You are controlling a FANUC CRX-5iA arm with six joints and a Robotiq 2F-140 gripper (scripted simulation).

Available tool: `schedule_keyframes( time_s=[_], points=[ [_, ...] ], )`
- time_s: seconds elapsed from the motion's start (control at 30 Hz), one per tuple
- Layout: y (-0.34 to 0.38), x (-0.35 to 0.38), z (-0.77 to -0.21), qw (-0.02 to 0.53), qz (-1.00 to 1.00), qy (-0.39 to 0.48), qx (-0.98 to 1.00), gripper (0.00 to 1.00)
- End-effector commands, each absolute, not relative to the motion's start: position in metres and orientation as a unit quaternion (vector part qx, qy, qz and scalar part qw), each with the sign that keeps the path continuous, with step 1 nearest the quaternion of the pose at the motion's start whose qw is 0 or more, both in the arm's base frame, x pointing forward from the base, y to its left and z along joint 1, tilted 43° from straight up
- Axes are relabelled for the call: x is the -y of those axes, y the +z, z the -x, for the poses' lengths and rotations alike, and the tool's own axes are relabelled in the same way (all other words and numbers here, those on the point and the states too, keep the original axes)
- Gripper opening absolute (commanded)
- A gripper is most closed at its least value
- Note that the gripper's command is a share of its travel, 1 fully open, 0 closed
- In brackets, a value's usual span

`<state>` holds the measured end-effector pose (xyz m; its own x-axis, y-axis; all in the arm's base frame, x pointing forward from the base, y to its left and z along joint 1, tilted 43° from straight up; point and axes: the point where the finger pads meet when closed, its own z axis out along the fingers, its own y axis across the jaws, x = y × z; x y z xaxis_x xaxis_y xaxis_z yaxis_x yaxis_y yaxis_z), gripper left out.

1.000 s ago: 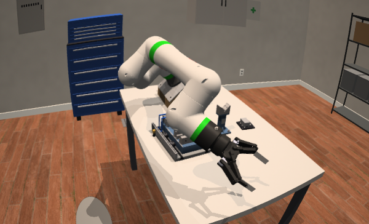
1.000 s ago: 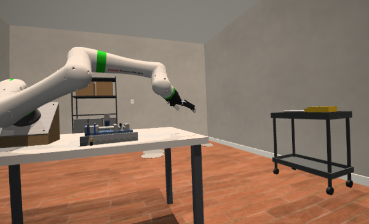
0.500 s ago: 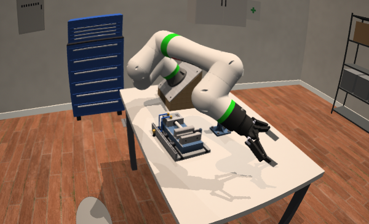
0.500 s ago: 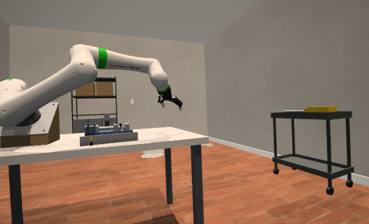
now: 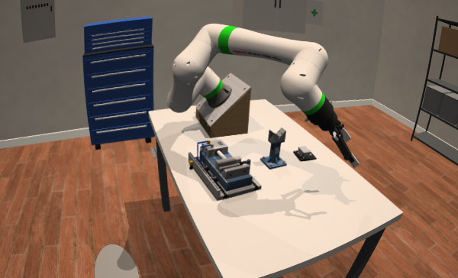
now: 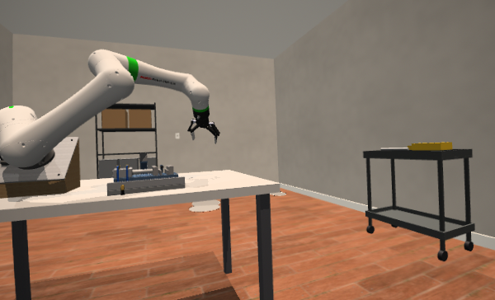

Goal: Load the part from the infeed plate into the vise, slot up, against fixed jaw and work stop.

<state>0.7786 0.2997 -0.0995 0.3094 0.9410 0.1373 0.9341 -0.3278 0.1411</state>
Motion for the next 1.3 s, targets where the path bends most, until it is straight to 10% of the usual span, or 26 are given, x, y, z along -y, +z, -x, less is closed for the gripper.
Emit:
schedule_keyframes(
  time_s=[0.0, 0.67, 1.03, 1.07, 1.27],
  points=[
    [-0.119, -0.318, -0.712, 0.036, -0.798, 0.016, -0.602, 1.0],
    [-0.126, -0.326, -0.446, 0.225, -0.691, -0.202, -0.657, 1.0],
    [-0.109, -0.316, -0.41, 0.288, -0.656, -0.229, -0.659, 1.0],
    [-0.109, -0.316, -0.41, 0.288, -0.656, -0.229, -0.659, 0.51],
    [-0.109, -0.316, -0.41, 0.288, -0.656, -0.229, -0.659, 0.51]
  ],
)
